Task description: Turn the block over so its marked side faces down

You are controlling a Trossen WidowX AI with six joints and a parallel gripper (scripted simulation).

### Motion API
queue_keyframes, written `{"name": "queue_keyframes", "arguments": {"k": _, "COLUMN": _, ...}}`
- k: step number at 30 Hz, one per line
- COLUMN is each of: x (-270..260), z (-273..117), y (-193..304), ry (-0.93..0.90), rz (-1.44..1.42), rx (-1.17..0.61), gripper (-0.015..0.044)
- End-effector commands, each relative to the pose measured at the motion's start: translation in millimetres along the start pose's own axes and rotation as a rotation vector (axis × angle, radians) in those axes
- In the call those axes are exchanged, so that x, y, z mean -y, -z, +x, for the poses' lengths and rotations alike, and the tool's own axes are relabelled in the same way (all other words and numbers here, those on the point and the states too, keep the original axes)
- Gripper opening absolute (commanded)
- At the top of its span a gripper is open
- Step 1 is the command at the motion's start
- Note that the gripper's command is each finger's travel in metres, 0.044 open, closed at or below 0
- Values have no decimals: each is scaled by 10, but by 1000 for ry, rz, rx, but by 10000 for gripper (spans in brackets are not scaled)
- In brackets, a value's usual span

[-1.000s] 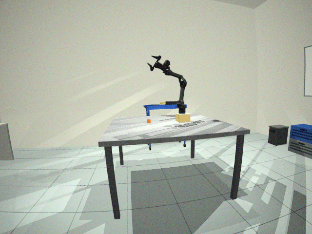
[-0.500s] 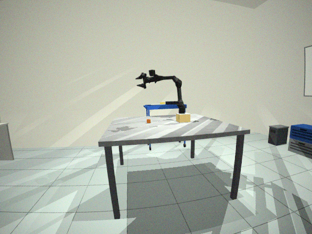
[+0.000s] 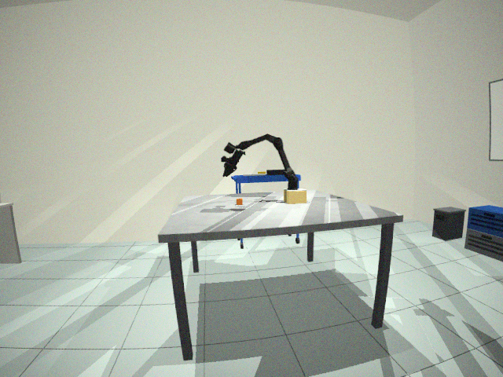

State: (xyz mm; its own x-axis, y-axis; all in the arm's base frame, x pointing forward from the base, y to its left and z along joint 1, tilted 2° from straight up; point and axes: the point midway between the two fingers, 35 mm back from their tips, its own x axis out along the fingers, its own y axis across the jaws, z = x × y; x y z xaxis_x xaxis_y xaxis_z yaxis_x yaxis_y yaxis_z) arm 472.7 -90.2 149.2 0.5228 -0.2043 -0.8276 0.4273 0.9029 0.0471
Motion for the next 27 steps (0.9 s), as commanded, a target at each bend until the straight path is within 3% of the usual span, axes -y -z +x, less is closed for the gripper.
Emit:
{"name": "queue_keyframes", "arguments": {"k": 1, "x": 281, "z": 281, "y": 512, "ry": 28, "rz": -148, "rx": -269, "gripper": 440}}
{"name": "queue_keyframes", "arguments": {"k": 6, "x": 552, "z": 413, "y": 1065, "ry": -1, "rz": -280, "rx": -563, "gripper": 440}}
{"name": "queue_keyframes", "arguments": {"k": 13, "x": 561, "z": 412, "y": 1090, "ry": -3, "rz": -284, "rx": -574, "gripper": 440}}
{"name": "queue_keyframes", "arguments": {"k": 17, "x": 594, "z": 666, "y": 1290, "ry": -3, "rz": -284, "rx": -574, "gripper": 440}}
{"name": "queue_keyframes", "arguments": {"k": 27, "x": 608, "z": 814, "y": 1389, "ry": -3, "rz": -284, "rx": -574, "gripper": 440}}
